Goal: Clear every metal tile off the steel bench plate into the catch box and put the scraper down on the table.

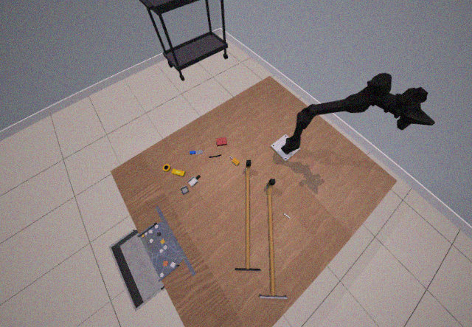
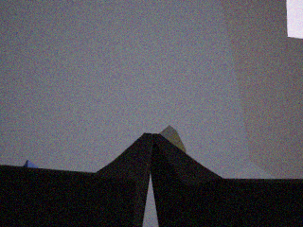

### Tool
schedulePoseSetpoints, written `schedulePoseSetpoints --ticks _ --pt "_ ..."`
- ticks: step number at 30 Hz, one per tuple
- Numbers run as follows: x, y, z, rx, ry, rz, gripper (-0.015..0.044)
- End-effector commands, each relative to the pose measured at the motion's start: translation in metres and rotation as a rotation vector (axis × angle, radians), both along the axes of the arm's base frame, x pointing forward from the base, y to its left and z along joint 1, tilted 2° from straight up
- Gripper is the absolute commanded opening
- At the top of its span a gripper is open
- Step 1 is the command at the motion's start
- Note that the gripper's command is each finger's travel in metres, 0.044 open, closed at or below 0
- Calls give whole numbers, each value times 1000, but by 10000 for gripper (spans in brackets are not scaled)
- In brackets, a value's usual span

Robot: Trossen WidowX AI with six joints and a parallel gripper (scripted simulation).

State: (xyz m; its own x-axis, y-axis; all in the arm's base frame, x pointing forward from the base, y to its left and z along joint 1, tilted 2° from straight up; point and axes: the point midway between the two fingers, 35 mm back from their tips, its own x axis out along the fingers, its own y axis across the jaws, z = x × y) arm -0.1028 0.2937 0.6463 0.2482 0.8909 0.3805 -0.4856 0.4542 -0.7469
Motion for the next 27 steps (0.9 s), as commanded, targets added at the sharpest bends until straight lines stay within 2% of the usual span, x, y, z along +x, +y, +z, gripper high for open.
schedulePoseSetpoints --ticks 1,27 --pt "5 13 -10 -25 -13 -16 0" --pt "65 64 -57 -160 -12 -128 0"
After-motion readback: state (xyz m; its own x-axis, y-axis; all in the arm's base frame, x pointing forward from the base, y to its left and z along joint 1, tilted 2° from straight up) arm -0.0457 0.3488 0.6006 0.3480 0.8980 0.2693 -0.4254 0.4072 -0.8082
